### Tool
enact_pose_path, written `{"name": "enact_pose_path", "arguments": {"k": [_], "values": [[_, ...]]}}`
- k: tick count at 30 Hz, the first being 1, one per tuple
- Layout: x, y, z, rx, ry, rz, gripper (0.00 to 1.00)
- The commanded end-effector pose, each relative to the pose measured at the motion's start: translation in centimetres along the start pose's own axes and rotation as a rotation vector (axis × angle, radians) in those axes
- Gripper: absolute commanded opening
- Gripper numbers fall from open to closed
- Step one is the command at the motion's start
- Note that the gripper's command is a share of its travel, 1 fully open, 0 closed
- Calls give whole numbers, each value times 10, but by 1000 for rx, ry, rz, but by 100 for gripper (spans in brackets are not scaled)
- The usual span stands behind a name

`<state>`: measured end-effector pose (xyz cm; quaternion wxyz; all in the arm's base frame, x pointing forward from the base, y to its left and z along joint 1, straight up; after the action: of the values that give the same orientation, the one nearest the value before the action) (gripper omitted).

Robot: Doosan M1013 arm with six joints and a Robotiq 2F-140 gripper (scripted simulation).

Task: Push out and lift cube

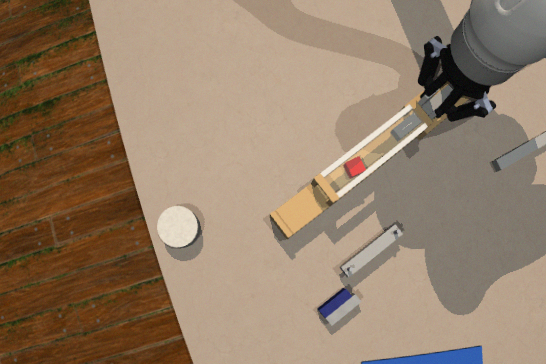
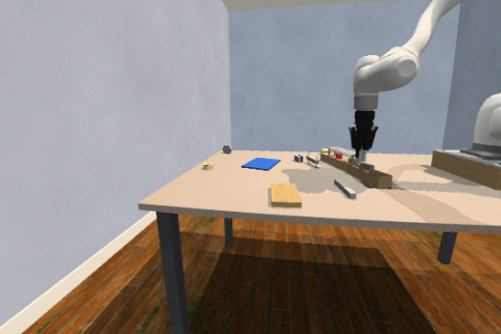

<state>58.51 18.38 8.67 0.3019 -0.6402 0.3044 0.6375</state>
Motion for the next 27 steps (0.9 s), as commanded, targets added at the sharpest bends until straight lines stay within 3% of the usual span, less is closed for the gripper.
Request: {"name": "enact_pose_path", "arguments": {"k": [1, 20, 21, 27], "values": [[0, 0, 0, 0, 0, 0, 0], [0, 0, 0, 0, 0, 0, 0], [0, 0, 0, 0, 0, 0, 23], [0, 0, 0, 0, 0, 0, 23]]}}
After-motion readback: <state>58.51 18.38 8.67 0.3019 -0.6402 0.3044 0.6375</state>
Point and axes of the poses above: the point where the finger pads meet when closed, its own x axis out along the fingers, its own y axis across the jaws, z = x × y, the point moved 9 cm from there along -x, back along the fingers, and after that the axes turned 10 degrees about -x, right-handed, at the moved point
